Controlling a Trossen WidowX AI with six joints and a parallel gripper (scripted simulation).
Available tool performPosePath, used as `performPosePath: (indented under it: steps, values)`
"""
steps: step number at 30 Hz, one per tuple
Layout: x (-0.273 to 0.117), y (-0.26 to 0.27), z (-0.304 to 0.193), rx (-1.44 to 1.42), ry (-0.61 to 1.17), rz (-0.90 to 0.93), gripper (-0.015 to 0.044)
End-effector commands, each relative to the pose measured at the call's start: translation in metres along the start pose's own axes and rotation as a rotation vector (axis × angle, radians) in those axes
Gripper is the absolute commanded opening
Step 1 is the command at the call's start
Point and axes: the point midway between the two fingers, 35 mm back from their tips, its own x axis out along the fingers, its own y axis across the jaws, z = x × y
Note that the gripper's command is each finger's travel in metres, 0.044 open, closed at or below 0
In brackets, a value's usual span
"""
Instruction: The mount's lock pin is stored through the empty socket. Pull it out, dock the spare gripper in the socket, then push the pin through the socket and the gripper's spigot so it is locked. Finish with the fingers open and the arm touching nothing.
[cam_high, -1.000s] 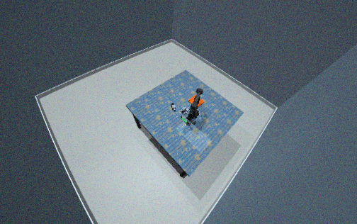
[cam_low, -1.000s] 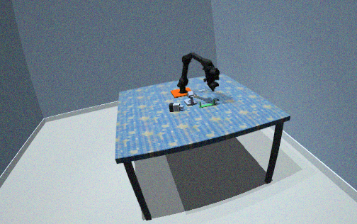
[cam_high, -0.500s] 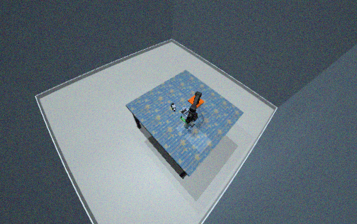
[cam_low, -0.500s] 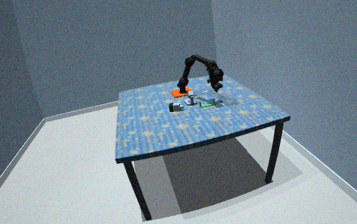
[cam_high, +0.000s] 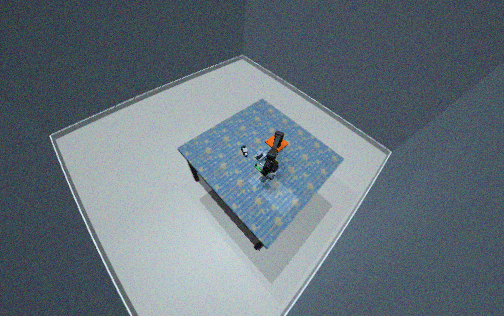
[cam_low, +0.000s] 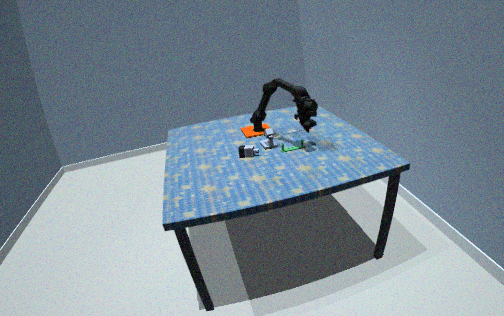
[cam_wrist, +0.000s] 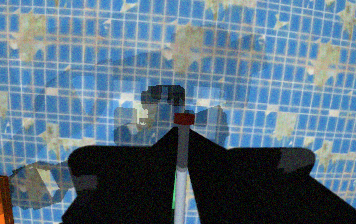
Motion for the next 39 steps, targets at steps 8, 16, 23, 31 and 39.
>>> performPosePath:
  steps: [8,16,23,31,39]
  values:
    - [0.016,0.000,-0.004,0.004,0.000,0.000,0.0000]
    - [0.027,-0.001,-0.006,0.004,0.000,-0.001,0.0000]
    - [0.037,-0.001,-0.008,0.003,-0.001,-0.002,0.0000]
    - [0.049,-0.002,-0.011,0.003,-0.001,-0.003,0.0000]
    - [0.060,-0.002,-0.013,0.003,-0.002,-0.005,0.0000]
